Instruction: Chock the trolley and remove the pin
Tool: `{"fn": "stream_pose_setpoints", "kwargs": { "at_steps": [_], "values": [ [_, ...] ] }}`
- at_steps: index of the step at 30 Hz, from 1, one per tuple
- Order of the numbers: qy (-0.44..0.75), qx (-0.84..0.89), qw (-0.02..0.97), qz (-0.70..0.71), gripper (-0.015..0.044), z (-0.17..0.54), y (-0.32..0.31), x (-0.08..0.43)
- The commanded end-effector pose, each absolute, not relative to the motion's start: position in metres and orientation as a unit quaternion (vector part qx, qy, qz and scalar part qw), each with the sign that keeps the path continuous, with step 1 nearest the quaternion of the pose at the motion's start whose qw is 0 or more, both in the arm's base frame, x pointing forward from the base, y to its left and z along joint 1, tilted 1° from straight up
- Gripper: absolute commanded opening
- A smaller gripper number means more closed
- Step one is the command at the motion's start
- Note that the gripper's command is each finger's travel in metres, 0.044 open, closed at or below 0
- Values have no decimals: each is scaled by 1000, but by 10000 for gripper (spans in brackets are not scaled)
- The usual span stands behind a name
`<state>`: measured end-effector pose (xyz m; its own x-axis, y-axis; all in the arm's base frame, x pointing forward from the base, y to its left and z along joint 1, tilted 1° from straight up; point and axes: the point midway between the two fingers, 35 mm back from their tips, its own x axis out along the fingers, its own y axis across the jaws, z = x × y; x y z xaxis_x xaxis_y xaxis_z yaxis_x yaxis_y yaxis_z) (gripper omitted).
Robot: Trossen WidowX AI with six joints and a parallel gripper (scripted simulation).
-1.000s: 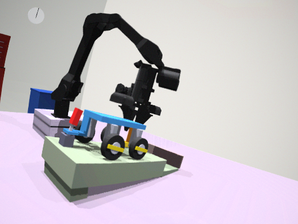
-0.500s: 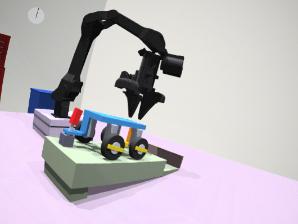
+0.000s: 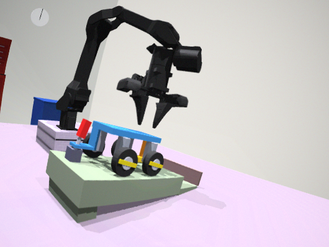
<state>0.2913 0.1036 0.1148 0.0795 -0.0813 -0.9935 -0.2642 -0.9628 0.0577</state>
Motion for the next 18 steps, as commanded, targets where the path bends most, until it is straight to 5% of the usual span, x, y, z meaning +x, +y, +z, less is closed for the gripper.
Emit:
{"fn": "stream_pose_setpoints", "kwargs": {
  "at_steps": [1, 13, 18],
  "values": [
    [221, -723, 150, 637, 190, 122, 68, 304],
    [511, -620, 378, 460, 190, 143, -43, 312],
    [541, -601, 402, 430, 190, 145, -57, 311]
  ]
}}
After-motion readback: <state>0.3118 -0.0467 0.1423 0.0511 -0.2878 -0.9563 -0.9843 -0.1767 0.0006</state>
